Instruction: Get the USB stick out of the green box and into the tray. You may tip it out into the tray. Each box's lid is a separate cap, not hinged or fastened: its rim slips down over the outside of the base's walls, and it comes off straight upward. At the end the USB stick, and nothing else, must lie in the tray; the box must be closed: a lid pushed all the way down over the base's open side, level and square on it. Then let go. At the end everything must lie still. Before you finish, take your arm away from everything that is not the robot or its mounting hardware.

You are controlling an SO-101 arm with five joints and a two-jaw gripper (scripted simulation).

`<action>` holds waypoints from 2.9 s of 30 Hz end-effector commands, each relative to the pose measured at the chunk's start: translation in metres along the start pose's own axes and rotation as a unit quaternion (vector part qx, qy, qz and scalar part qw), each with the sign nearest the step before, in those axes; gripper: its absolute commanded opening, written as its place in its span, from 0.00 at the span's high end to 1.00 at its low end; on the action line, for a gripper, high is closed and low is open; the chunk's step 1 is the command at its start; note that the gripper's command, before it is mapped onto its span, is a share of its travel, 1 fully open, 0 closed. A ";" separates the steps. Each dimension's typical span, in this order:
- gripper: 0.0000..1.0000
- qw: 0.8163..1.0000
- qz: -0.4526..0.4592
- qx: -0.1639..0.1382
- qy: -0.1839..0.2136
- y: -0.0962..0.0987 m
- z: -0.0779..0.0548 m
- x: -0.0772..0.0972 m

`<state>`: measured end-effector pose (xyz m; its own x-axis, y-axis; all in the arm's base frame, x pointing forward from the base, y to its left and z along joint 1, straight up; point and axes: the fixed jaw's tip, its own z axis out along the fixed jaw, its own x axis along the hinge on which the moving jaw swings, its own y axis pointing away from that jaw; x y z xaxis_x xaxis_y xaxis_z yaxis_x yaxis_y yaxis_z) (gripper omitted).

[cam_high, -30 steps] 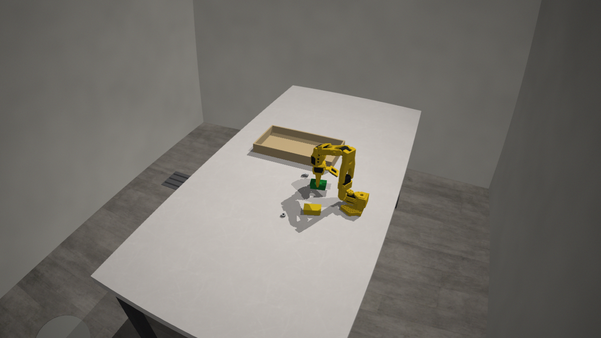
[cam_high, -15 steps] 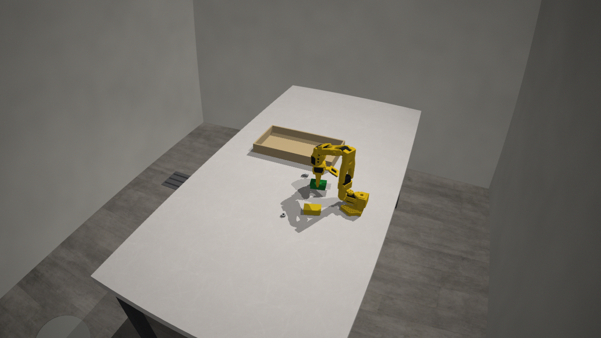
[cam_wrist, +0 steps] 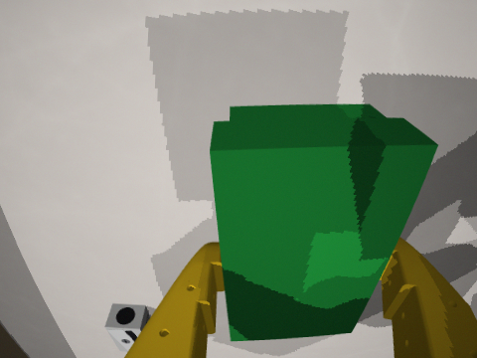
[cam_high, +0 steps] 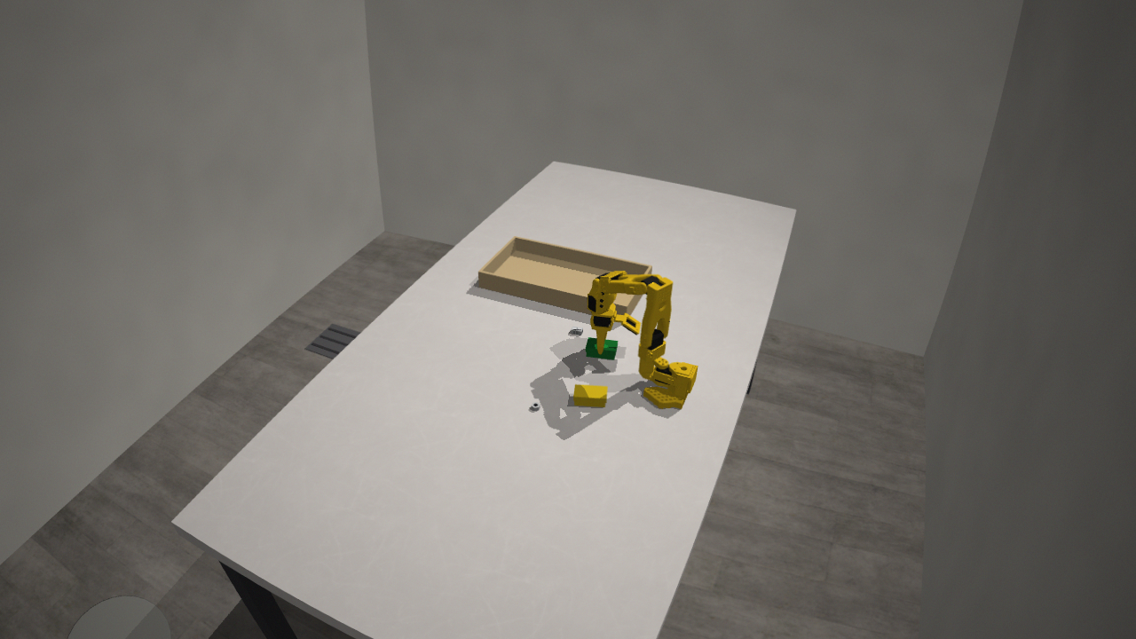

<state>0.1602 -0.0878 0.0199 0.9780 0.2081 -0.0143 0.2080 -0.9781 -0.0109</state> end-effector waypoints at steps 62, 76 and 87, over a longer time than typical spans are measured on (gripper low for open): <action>0.79 1.000 -0.002 -0.005 0.007 0.002 -0.047 0.000; 0.79 1.000 -0.002 -0.005 0.007 0.004 -0.056 0.002; 0.79 1.000 -0.002 -0.005 0.007 0.004 -0.056 0.003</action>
<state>0.1617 -0.0887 0.0696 0.9778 0.2081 -0.0247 0.2076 -0.9780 -0.0184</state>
